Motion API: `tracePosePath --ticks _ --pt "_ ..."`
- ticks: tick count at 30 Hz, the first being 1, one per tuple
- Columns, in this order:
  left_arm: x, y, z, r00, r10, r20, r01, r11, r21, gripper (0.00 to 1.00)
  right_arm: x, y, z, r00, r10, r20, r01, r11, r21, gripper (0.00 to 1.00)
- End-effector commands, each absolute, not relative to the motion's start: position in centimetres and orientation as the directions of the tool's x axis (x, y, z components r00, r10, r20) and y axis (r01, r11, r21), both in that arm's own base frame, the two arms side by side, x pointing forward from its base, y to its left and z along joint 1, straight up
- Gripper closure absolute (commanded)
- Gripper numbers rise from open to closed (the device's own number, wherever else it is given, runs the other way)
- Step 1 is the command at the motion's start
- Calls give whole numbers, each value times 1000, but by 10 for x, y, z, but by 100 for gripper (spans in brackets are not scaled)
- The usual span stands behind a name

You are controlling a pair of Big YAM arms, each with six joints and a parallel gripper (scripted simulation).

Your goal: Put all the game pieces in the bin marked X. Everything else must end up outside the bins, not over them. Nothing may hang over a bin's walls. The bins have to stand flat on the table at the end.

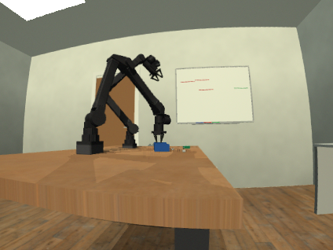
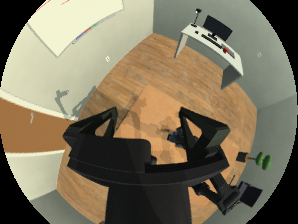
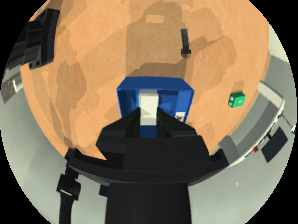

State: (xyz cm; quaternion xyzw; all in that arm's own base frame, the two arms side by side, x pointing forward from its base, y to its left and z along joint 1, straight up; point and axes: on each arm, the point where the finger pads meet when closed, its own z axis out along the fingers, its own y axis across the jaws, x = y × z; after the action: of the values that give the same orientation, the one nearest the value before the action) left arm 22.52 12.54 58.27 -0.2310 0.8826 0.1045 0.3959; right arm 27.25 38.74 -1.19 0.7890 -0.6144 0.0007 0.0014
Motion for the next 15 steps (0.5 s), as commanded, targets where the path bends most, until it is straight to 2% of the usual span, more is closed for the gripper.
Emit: tracePosePath --ticks 1,2,15 --pt "211 121 603 -547 -316 -775 -500 866 0 0 288 403 -3 251 -968 -27 -968 -250 -30 80" --pt "211 121 603 -547 -316 -775 -500 866 0 0 281 399 -2 246 -969 -20 -969 -246 -24 69" --pt "211 121 603 -547 -316 -775 -500 866 0 0 281 399 -2 246 -969 -20 -969 -246 -24 69"
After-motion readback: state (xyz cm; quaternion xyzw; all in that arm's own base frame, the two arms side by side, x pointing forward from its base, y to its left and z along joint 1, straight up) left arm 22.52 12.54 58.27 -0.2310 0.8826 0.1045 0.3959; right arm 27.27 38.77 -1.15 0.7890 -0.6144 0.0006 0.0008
